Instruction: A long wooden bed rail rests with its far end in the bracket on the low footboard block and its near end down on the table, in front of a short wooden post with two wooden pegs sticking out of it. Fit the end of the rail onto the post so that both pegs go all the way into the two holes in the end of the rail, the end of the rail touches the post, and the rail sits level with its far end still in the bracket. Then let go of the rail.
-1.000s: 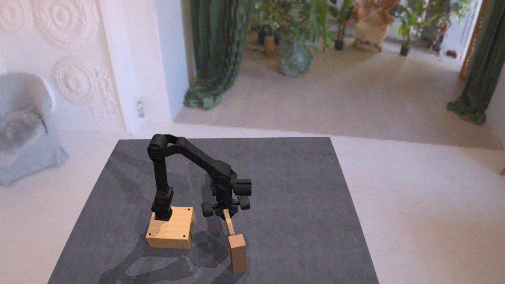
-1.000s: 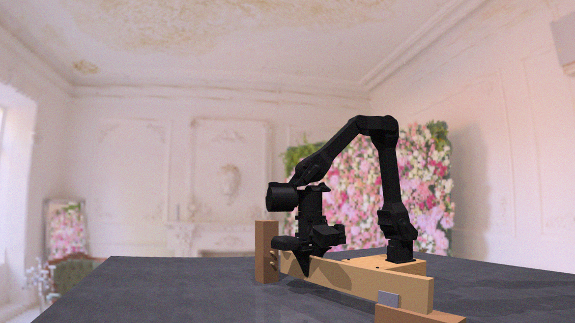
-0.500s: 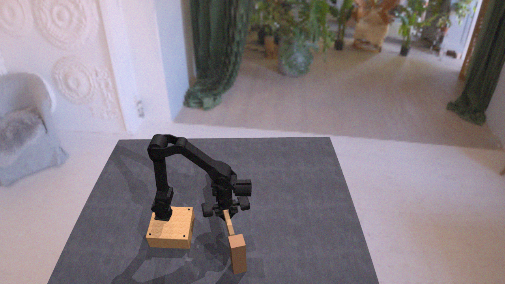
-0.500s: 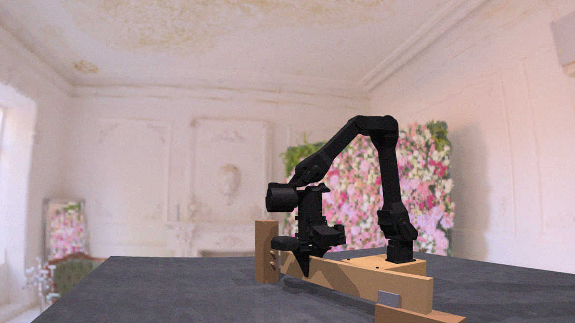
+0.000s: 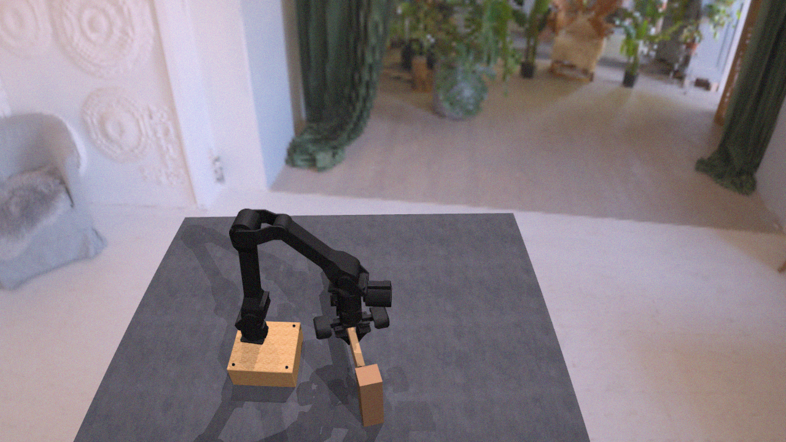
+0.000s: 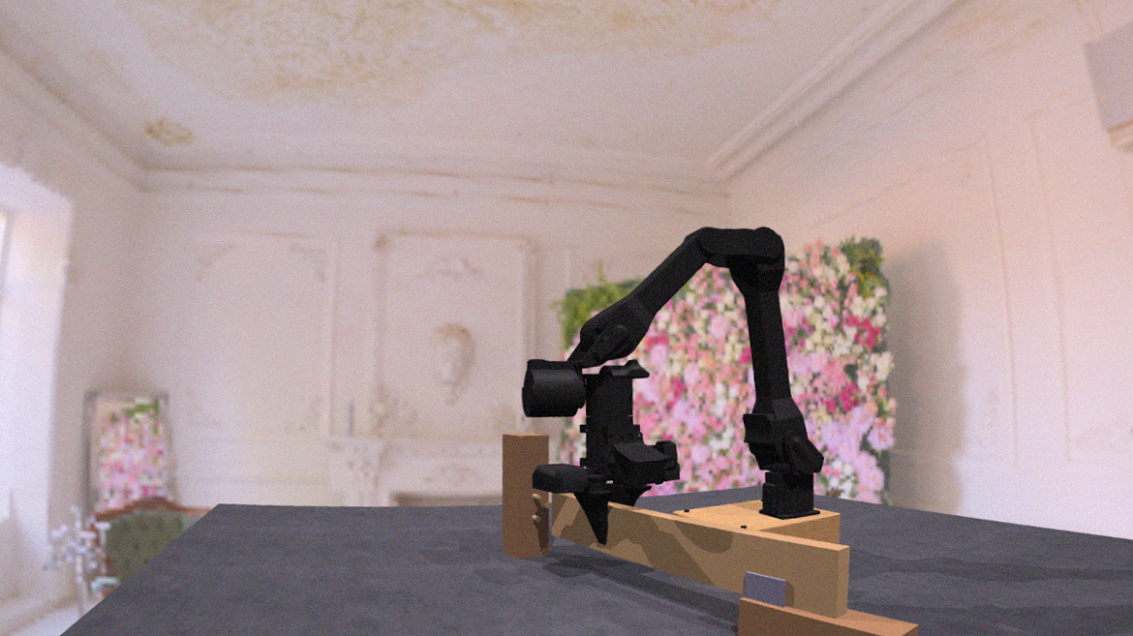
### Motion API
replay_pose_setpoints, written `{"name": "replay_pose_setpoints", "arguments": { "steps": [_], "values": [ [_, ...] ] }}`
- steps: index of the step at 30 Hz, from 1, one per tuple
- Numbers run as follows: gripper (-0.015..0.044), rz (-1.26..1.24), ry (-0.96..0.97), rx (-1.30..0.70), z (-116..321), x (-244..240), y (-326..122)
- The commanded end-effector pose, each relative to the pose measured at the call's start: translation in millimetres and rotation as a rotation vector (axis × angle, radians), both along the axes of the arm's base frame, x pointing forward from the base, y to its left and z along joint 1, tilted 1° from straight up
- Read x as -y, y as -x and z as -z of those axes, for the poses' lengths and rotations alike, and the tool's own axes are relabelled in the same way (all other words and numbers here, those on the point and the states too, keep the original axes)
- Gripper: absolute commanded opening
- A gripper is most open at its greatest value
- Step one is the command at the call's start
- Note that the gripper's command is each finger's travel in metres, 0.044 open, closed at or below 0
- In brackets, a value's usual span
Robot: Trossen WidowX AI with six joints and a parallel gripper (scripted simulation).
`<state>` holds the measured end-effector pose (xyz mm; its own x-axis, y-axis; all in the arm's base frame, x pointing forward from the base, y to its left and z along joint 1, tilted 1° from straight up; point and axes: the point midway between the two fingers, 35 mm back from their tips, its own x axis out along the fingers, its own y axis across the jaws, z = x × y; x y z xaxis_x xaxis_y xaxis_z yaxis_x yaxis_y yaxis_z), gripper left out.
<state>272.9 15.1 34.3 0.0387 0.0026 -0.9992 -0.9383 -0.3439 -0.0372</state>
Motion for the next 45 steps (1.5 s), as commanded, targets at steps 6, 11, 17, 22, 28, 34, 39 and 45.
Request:
{"name": "replay_pose_setpoints", "arguments": {
  "steps": [6,11,17,22,28,34,39,45],
  "values": [
    [0.0,-0.005,-0.002,0.006,-2.6,2.3,-3.4],
    [0.0,-0.005,-0.001,0.006,-2.3,3.6,-4.4],
    [0.0,-0.005,-0.001,0.006,-1.9,5.0,-5.4],
    [0.0,-0.005,-0.001,0.006,-1.7,6.3,-6.3],
    [0.0,-0.005,-0.001,0.006,-2.0,7.9,-7.1],
    [0.0,-0.005,-0.001,0.006,-2.4,9.6,-7.8],
    [0.0,-0.005,-0.001,0.006,-2.5,11.1,-8.3],
    [0.0,-0.005,-0.001,0.006,-2.3,12.9,-8.9]
  ]
}}
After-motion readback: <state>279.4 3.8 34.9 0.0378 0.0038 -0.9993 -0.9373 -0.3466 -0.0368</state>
